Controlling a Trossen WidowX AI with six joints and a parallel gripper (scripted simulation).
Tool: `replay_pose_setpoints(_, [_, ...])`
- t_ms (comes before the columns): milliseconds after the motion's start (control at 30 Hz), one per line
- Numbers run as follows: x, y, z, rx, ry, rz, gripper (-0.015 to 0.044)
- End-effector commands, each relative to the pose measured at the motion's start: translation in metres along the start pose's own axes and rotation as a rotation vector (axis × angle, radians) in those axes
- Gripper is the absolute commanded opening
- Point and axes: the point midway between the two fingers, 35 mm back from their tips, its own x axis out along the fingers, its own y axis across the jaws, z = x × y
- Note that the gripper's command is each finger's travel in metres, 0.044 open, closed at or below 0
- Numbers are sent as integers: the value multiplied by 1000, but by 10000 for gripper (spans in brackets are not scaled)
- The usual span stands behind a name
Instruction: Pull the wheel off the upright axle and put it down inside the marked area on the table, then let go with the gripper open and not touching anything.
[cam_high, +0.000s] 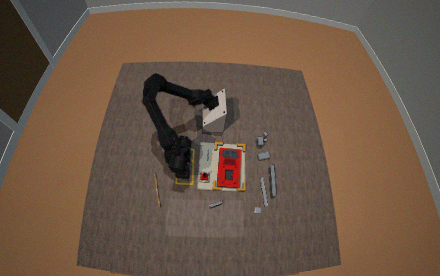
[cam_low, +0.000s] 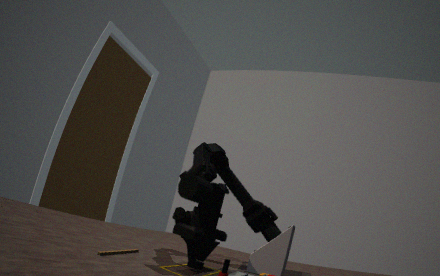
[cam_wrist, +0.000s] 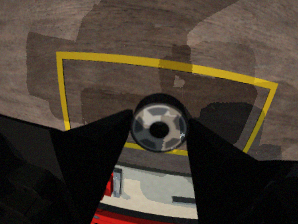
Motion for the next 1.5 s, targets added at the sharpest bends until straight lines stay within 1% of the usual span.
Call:
replay_pose_setpoints(0, [11, -1, -2, -10, 1, -1, 0])
replay_pose_setpoints(67, [11, -1, -2, -10, 1, -1, 0])
replay_pose_setpoints(433, [6, -2, 0, -2, -1, -6, 289])
replay_pose_setpoints(467, [1, -2, 0, -2, 0, -6, 300])
replay_pose_setpoints(667, [-49, -2, 0, -9, 3, -2, 300])
replay_pose_setpoints(767, [-51, -2, 0, -10, 3, -1, 300])
replay_pose_setpoints(800, [-47, -2, -5, -20, 8, -1, 326])
replay_pose_setpoints(833, [-52, -7, -8, -19, 11, -1, 352])
replay_pose_setpoints(933, [-77, -40, -27, -17, 18, -3, 431])
replay_pose_setpoints(967, [-84, -52, -31, -17, 17, -4, 440])
replay_pose_setpoints(1033, [-96, -75, -38, -14, 10, -5, 440])
replay_pose_setpoints(1100, [-99, -83, -39, -13, 6, -5, 440])
replay_pose_setpoints(1467, [-99, -83, -39, -13, 6, -5, 440])
